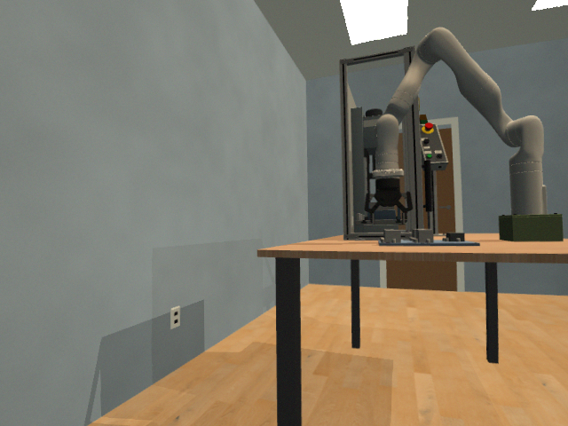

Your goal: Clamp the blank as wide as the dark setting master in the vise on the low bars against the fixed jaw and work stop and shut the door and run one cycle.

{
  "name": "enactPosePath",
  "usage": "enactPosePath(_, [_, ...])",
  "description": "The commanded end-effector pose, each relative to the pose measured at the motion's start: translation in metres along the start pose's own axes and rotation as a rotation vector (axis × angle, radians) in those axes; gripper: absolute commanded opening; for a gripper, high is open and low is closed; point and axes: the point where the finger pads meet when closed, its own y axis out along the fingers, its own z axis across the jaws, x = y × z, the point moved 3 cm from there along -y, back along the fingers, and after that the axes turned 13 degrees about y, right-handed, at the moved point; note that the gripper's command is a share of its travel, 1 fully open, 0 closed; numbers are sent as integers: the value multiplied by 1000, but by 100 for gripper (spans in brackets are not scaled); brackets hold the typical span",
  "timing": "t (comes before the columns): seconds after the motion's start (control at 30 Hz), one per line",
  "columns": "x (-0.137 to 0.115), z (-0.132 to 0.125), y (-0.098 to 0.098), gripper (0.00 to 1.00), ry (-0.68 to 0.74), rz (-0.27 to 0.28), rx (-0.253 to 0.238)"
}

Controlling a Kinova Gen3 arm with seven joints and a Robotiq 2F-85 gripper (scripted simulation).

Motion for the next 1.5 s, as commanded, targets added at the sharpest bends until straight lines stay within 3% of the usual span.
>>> enactPosePath(0.0, [2,-1,2,100,-2,-1,-2])
enactPosePath(1.47, [0,0,10,100,-2,-1,-2])
